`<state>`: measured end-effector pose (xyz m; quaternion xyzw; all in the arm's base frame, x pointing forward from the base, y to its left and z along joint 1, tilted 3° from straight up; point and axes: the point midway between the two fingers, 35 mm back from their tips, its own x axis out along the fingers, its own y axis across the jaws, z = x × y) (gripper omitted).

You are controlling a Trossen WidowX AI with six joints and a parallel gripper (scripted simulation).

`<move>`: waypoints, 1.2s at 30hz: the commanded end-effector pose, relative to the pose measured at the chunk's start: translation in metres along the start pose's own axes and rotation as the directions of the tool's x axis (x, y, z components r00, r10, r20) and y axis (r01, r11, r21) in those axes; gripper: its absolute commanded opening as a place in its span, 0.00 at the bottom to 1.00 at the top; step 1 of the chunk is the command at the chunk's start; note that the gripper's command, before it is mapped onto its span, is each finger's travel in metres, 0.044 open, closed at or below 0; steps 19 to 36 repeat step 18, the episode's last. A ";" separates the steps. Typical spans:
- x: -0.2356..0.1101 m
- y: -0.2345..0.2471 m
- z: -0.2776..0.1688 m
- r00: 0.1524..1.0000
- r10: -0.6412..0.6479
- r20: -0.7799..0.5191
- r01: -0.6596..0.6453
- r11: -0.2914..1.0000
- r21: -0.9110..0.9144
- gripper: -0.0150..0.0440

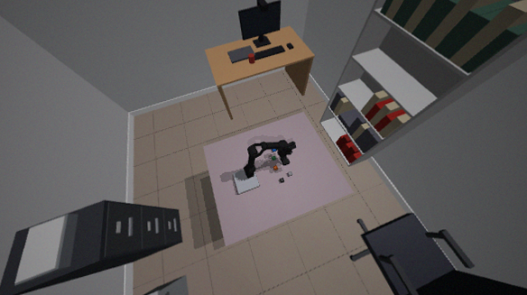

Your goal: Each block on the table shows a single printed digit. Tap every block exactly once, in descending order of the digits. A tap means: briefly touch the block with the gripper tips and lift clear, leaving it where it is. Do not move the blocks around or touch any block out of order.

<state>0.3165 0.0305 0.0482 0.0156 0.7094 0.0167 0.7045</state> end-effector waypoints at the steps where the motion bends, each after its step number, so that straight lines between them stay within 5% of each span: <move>1: -0.024 0.058 -0.009 1.000 0.006 0.010 -0.006 1.000 -0.014 0.60; 9: -0.070 0.162 -0.067 1.000 0.017 0.005 -0.017 1.000 -0.014 0.93; 36: -0.075 0.172 -0.076 1.000 0.018 0.004 -0.018 1.000 -0.014 0.93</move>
